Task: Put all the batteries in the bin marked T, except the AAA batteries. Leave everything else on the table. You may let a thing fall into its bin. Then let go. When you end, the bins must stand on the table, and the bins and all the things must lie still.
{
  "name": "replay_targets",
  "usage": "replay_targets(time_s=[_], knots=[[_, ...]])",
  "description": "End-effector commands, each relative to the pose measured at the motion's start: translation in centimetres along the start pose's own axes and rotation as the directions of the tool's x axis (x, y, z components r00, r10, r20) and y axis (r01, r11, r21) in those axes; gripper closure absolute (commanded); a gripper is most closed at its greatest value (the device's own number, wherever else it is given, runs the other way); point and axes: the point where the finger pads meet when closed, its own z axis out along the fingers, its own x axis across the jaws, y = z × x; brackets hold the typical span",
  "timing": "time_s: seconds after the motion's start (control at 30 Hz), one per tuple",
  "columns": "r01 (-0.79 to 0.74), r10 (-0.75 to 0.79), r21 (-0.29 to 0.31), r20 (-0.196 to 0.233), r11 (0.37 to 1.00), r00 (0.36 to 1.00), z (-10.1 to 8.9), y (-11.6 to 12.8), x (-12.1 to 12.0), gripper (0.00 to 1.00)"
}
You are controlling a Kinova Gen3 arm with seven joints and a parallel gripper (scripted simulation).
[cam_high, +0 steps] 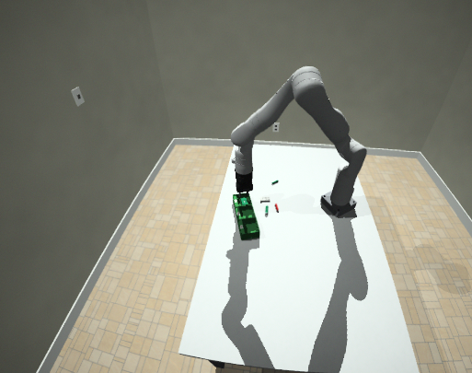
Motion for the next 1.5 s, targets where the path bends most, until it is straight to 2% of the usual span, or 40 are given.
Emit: replay_targets(time_s=[0.0, 0.13, 0.2, 0.27, 0.53, 0.77, 1.47], knots=[[-0.049, 0.049, 0.000, 0.003, 0.999, 0.999, -0.2, 0.5, 0.6, 0.40], [-0.247, 0.247, -0.001, 0.002, 0.969, 0.969, -0.4, 2.3, 3.4, 0.40], [-0.247, 0.247, -0.001, 0.002, 0.969, 0.969, -0.4, 2.3, 3.4, 0.40], [-0.311, 0.311, -0.001, 0.002, 0.950, 0.950, -0.5, 3.2, 4.8, 0.40], [-0.311, 0.311, -0.001, 0.002, 0.950, 0.950, -0.8, 6.8, 10.2, 0.40], [-0.311, 0.311, -0.001, 0.002, 0.950, 0.950, -0.8, 7.3, 10.2, 0.40], [-0.311, 0.311, -0.001, 0.002, 0.950, 0.950, -0.8, 6.6, 10.0, 0.40]])
